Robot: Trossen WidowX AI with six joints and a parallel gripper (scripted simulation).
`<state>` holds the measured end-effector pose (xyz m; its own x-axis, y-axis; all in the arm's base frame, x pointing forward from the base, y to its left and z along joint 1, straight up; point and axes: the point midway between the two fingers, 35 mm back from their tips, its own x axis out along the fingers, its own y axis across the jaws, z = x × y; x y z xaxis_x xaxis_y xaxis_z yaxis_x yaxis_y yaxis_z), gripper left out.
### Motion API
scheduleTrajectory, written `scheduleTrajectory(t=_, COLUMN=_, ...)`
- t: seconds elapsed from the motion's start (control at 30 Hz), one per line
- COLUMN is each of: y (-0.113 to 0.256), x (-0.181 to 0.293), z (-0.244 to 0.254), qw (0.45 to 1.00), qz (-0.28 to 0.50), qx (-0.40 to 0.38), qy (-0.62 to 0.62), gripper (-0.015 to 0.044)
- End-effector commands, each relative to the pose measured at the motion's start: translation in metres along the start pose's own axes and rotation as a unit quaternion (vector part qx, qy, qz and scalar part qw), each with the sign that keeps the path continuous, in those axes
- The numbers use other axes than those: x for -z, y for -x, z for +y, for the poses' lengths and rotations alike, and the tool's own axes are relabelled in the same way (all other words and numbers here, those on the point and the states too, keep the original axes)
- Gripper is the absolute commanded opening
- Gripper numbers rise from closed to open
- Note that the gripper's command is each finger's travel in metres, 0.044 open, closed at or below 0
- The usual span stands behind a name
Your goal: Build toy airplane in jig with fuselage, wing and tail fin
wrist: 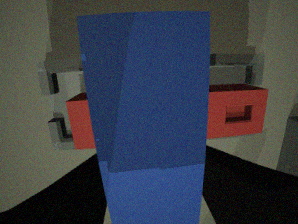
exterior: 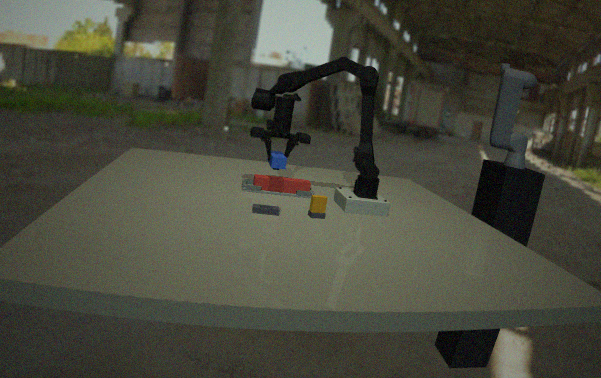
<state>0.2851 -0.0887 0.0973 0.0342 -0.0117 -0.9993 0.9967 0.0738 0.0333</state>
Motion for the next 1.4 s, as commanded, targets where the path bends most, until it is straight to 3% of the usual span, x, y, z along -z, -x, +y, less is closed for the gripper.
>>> scheduleTrajectory(t=0.0, y=-0.007, x=0.000, z=-0.001, qw=1.000, qz=-0.001, qx=0.003, qy=-0.003, gripper=0.0196)
scheduleTrajectory(t=0.67, y=-0.034, x=-0.001, z=-0.002, qw=1.000, qz=-0.001, qx=0.003, qy=-0.003, gripper=0.0196)
scheduleTrajectory(t=0.83, y=-0.032, x=0.000, z=-0.001, qw=1.000, qz=0.001, qx=0.002, qy=-0.001, gripper=0.0163)
scheduleTrajectory(t=1.0, y=-0.032, x=0.000, z=-0.001, qw=1.000, qz=0.001, qx=0.002, qy=-0.001, gripper=0.0031)
scheduleTrajectory(t=1.37, y=-0.032, x=0.000, z=-0.001, qw=1.000, qz=0.001, qx=0.002, qy=-0.001, gripper=0.0320)
